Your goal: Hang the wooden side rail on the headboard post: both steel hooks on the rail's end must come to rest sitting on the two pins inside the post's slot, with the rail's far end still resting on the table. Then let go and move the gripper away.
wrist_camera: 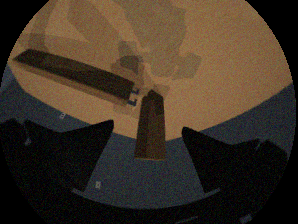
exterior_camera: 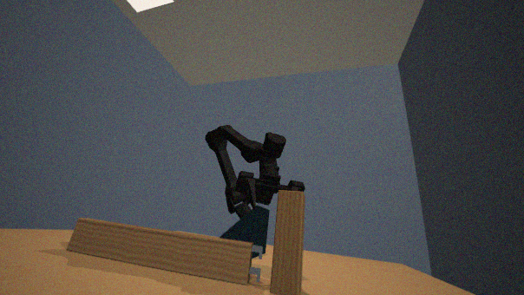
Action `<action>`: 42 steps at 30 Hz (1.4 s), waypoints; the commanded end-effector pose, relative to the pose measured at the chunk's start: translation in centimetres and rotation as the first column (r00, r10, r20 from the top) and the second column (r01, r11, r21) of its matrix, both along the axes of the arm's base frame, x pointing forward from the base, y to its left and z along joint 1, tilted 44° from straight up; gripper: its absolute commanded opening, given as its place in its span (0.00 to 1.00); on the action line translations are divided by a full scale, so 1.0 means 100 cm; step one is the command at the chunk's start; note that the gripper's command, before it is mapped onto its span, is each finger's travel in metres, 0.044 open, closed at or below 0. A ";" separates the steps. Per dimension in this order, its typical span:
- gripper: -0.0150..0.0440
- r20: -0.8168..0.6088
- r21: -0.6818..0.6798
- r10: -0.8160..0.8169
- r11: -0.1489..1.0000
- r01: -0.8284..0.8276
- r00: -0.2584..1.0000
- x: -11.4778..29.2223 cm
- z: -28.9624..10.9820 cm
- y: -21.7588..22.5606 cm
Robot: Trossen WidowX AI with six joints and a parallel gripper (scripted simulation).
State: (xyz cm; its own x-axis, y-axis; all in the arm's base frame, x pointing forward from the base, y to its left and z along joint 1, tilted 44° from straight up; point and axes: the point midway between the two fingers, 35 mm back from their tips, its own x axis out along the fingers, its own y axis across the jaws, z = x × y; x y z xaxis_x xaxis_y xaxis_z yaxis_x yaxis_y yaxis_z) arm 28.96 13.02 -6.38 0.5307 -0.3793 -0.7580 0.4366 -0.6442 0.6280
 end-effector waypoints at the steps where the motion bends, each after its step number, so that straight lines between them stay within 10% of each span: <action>1: 1.00 -0.002 -0.006 -0.018 1.000 0.018 1.000 -0.002 -0.001 -0.005; 16: 1.00 -0.008 -0.011 -0.009 1.000 0.009 1.000 -0.002 -0.001 -0.005; 23: 1.00 -0.253 -0.144 0.325 0.919 -0.368 0.911 0.003 -0.001 -0.011; 33: 1.00 -0.584 -0.141 0.670 0.471 -0.871 0.457 0.011 0.002 -0.020; 42: 1.00 -0.727 -0.032 0.687 -0.022 -0.999 0.009 0.017 0.006 -0.027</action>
State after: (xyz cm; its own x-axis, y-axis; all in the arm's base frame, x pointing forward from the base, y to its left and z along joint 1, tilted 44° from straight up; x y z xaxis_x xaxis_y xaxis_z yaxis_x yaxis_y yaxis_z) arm 29.58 11.01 -6.73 0.4324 -0.2926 -0.8529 0.8985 0.2196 0.3802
